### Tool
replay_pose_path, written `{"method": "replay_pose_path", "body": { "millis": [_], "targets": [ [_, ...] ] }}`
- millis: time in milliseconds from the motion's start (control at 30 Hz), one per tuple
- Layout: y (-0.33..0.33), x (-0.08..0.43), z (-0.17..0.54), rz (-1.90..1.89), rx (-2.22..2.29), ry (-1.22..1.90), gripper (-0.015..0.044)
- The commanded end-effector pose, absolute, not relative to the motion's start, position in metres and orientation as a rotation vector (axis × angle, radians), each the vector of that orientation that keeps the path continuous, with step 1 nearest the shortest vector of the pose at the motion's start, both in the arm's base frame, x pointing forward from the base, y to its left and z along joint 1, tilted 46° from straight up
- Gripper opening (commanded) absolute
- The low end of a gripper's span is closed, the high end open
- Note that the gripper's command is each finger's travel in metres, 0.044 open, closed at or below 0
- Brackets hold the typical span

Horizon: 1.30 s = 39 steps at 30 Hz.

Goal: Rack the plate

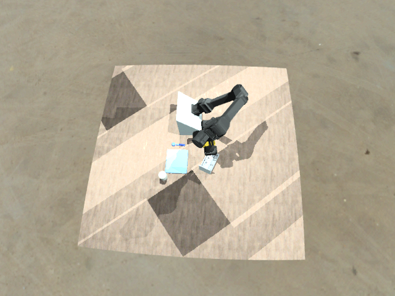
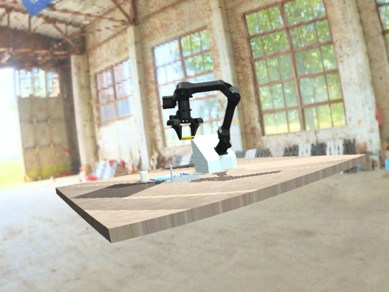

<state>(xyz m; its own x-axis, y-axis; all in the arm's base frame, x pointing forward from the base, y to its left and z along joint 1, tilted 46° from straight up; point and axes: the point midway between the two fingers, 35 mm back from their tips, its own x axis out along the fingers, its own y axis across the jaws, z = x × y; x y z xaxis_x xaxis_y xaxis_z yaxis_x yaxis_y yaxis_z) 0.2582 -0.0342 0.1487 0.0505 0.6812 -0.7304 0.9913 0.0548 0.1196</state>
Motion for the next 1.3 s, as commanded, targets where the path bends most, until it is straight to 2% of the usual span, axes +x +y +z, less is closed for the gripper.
{"method": "replay_pose_path", "body": {
  "millis": [0,400,667,1267],
  "targets": [
    [-0.021,0.248,0.157,-0.747,1.792,1.690,0.0000],
    [0.014,0.217,0.177,-1.144,2.061,1.625,0.0000],
    [0.016,0.214,0.178,-1.168,2.070,1.619,0.0000],
    [0.027,0.201,0.120,-1.222,1.564,1.508,0.0000]
  ]
}}
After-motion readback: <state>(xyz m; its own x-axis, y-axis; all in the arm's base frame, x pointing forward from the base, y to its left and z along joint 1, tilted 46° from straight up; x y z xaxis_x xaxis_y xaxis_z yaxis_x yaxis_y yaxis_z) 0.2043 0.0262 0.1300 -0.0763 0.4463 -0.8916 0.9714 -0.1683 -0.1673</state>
